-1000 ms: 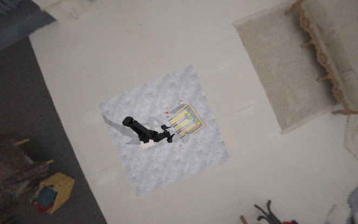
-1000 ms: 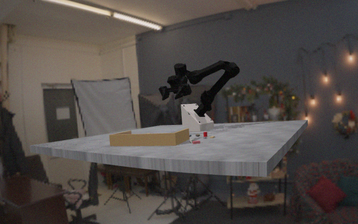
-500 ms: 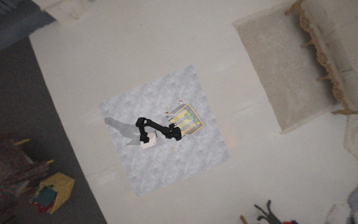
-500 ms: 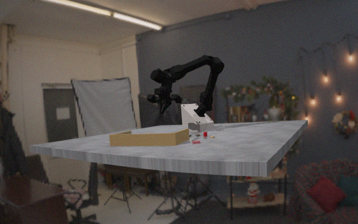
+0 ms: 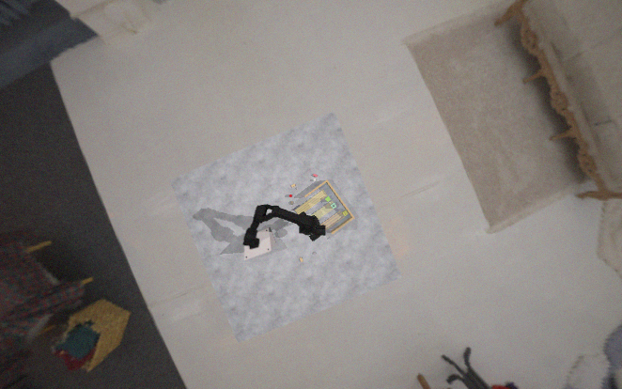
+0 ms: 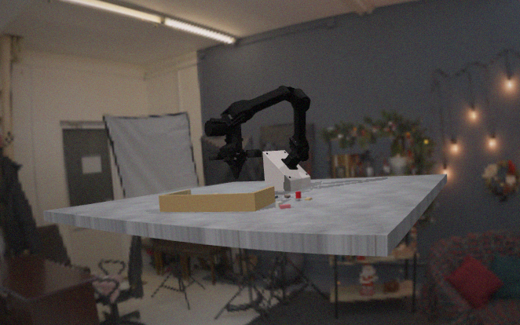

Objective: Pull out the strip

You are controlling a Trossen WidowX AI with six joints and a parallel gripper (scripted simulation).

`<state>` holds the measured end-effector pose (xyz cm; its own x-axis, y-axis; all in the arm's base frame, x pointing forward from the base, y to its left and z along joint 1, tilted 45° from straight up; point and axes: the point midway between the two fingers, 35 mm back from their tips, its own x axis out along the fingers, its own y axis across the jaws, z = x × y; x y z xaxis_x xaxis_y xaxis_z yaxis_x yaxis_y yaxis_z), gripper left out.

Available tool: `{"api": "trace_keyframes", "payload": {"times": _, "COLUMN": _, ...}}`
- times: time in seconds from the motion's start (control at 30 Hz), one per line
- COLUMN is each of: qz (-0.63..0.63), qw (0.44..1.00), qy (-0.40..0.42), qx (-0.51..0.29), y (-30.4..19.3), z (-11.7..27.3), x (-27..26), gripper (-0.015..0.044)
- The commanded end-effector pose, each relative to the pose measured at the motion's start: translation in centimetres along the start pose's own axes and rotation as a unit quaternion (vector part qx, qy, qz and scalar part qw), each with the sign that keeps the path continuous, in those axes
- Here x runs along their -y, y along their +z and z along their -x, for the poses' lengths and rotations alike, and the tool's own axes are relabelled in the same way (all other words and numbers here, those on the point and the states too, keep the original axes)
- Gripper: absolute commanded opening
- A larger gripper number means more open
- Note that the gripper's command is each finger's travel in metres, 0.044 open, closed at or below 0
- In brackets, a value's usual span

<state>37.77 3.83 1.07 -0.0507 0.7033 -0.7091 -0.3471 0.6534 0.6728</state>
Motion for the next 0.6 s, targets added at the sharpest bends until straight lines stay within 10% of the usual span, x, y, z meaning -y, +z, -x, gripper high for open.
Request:
{"api": "trace_keyframes", "payload": {"times": 0.0, "qz": 0.002, "qw": 1.0, "qy": 0.0, "qx": -0.007, "y": -0.1, "z": -0.5, "x": 0.0, "gripper": 0.0}}
{"api": "trace_keyframes", "payload": {"times": 0.57, "qz": 0.002, "qw": 1.0, "qy": 0.0, "qx": -0.006, "y": 0.1, "z": -3.3, "x": 0.0, "gripper": 0.0}}
